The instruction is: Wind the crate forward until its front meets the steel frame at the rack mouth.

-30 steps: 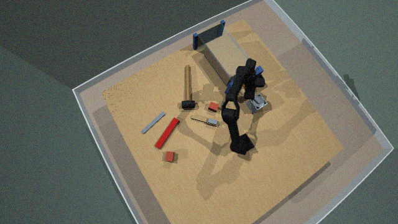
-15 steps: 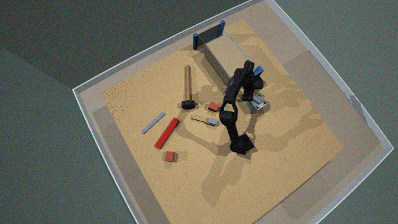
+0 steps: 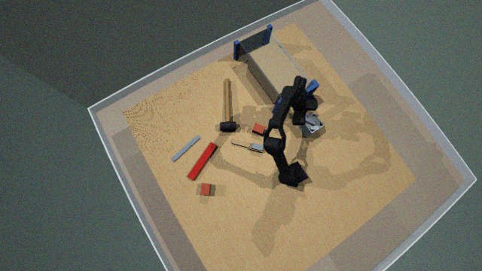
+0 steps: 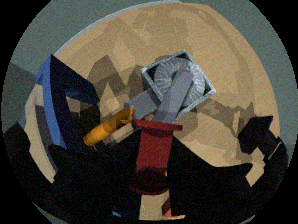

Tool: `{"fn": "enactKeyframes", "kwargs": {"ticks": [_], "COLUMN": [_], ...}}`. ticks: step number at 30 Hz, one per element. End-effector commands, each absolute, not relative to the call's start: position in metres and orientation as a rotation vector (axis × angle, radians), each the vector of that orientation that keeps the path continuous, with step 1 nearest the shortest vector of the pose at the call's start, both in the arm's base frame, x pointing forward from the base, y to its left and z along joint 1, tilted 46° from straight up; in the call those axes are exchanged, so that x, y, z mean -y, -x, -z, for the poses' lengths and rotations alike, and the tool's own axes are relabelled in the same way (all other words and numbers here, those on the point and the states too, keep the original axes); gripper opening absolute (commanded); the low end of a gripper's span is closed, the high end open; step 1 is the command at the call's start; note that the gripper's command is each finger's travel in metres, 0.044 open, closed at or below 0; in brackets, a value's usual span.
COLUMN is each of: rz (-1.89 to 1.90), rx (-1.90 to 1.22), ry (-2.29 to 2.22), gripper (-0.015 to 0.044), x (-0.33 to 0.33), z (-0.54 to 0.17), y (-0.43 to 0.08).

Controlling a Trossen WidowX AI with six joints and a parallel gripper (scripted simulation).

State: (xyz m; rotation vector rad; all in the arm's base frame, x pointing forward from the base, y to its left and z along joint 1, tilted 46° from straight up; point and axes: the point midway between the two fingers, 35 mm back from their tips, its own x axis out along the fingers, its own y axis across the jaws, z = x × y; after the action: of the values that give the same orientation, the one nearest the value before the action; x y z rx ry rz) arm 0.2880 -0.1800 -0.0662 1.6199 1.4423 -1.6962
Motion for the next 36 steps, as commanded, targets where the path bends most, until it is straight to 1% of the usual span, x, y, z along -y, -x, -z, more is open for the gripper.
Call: {"fn": "enactKeyframes", "kwargs": {"ticks": [1,36], "rz": [1.719,1.721], "rx": [-1.486,-1.488], "ry": [-1.613,-1.612], "gripper": [0.0,0.0], "x": [0.169,0.155], "z": [0.06,0.044], "y": [-0.277,-0.24]}}
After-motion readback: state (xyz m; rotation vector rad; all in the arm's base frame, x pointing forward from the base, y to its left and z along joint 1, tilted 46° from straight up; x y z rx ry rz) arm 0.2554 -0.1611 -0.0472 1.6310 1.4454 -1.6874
